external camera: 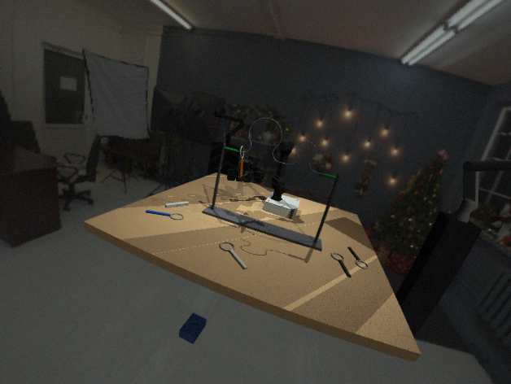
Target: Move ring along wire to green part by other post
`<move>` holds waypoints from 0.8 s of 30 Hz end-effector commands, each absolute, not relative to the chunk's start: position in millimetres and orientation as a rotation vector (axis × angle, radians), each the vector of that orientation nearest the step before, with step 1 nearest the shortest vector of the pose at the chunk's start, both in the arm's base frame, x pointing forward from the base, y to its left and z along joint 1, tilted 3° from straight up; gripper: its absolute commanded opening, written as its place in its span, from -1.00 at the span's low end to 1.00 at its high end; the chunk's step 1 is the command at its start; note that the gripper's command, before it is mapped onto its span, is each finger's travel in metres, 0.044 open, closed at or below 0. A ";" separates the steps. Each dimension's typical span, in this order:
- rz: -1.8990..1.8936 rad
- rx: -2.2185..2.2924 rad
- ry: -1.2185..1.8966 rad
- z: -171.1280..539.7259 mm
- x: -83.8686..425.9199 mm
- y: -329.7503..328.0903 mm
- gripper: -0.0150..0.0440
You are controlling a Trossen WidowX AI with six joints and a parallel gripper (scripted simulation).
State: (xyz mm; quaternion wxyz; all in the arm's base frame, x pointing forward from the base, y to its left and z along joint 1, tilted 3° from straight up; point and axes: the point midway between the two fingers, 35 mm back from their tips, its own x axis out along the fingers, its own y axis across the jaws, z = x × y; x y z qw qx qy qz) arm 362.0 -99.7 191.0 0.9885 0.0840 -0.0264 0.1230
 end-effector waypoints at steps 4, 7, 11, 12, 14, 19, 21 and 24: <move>0.248 0.296 -0.039 195.9 355.7 -77.1 -1.00; 0.250 0.361 -0.031 199.5 353.0 -66.6 -1.00; 0.252 0.440 -0.022 205.0 349.8 -54.3 -1.00; 0.252 0.460 -0.020 206.5 349.0 -51.3 -1.00; 0.253 0.505 -0.015 210.2 347.3 -44.6 -1.00; 0.266 0.576 0.028 217.2 340.3 -35.3 -1.00; 0.274 0.606 0.052 220.5 336.7 -31.8 -1.00; 0.287 0.651 0.089 225.8 330.9 -26.8 -1.00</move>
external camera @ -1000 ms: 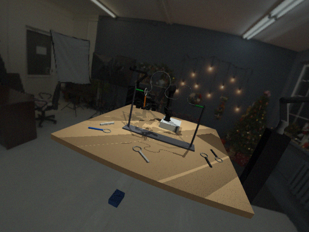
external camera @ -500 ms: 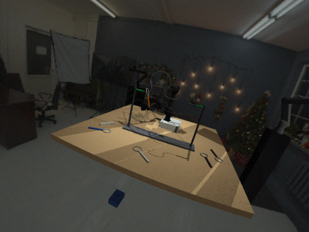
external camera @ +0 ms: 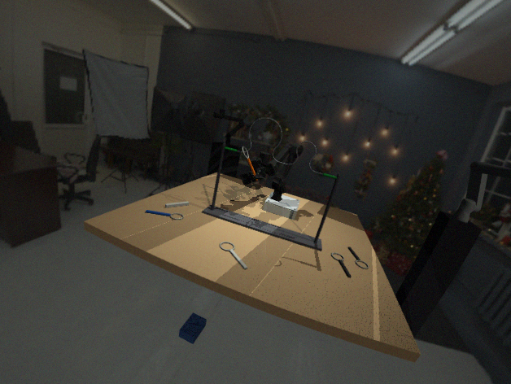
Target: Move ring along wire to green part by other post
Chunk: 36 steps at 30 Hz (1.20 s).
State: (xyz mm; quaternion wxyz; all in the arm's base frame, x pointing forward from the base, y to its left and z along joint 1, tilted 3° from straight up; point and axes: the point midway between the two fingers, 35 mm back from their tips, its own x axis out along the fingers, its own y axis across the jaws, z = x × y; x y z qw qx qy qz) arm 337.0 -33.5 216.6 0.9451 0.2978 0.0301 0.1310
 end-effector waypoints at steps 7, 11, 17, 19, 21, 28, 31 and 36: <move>0.319 0.749 0.173 238.2 317.0 -16.4 -1.00; 0.341 0.803 0.220 246.2 309.6 -11.7 -1.00; 0.378 0.883 0.289 258.6 299.0 -6.1 -1.00; 0.391 0.908 0.310 262.7 295.8 -4.7 -1.00; 0.406 0.937 0.334 267.5 292.0 -3.2 -1.00; 0.456 1.022 0.406 282.4 281.5 -0.3 -1.00; 0.482 1.063 0.439 289.6 276.7 0.4 -1.00; 0.542 1.144 0.504 304.6 267.5 0.0 -1.00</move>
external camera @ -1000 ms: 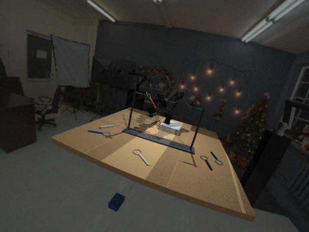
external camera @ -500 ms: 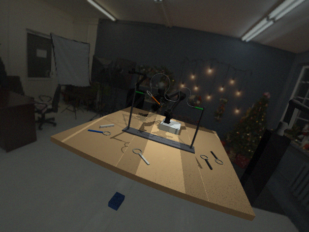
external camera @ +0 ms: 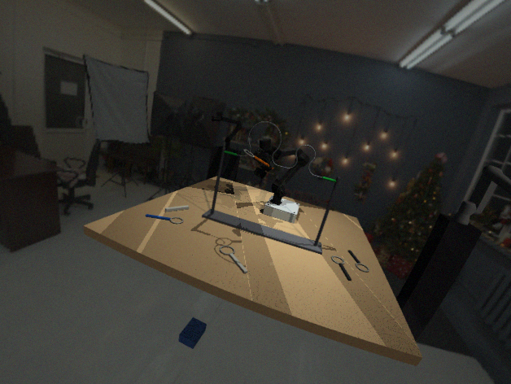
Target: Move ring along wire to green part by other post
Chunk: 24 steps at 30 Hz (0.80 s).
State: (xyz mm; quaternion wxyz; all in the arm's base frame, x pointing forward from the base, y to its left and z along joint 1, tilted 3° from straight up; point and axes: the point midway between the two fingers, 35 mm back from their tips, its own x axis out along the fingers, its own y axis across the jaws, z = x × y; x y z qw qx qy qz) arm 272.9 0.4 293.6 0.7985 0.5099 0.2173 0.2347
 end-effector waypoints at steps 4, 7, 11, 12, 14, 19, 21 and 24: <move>0.574 1.209 0.530 315.5 263.4 0.5 -1.00; 0.587 1.254 0.534 322.3 262.3 1.5 -1.00; 0.602 1.315 0.539 331.7 260.8 3.0 -1.00; 0.605 1.329 0.539 333.9 260.5 3.3 -1.00; 0.612 1.359 0.540 338.6 260.1 3.8 -1.00; 0.628 1.437 0.541 350.6 259.3 4.3 -1.00; 0.635 1.469 0.542 355.5 259.0 4.2 -1.00; 0.644 1.515 0.542 362.6 258.7 3.8 -1.00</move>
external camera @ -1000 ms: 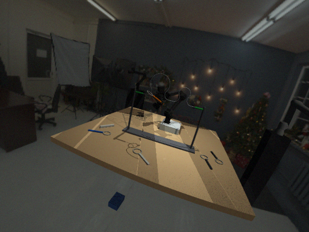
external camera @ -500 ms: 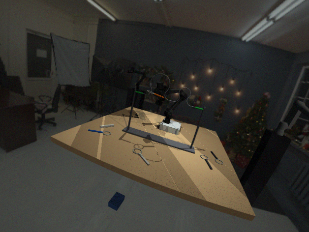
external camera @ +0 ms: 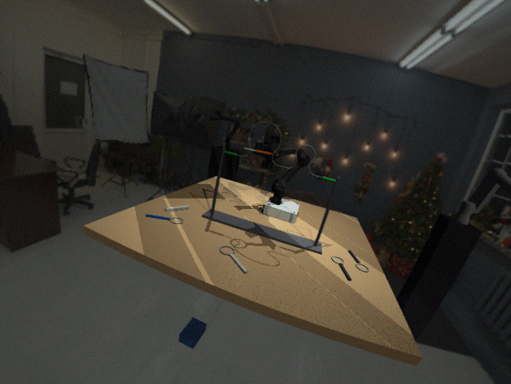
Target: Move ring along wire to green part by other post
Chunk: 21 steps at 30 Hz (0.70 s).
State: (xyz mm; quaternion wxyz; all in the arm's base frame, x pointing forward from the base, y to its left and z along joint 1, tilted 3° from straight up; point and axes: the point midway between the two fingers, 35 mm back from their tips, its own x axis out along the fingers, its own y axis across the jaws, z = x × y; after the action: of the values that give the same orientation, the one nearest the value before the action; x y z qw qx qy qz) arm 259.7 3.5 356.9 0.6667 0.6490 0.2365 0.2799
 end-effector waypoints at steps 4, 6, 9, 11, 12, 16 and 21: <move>0.658 1.586 0.542 373.6 258.3 2.5 -1.00; 0.658 1.639 0.535 381.7 258.9 2.5 -1.00; 0.639 1.720 0.509 394.0 262.1 3.8 -1.00; 0.632 1.743 0.502 397.6 262.8 4.3 -1.00; 0.630 1.748 0.500 398.2 263.1 4.4 -1.00; 0.621 1.796 0.488 406.0 264.9 3.6 -1.00; 0.628 1.854 0.488 415.9 265.3 0.0 -1.00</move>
State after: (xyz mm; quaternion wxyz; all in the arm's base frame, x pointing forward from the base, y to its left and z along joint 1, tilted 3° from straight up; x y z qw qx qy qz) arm 264.6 2.6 406.8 0.5456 0.7673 0.2109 0.2628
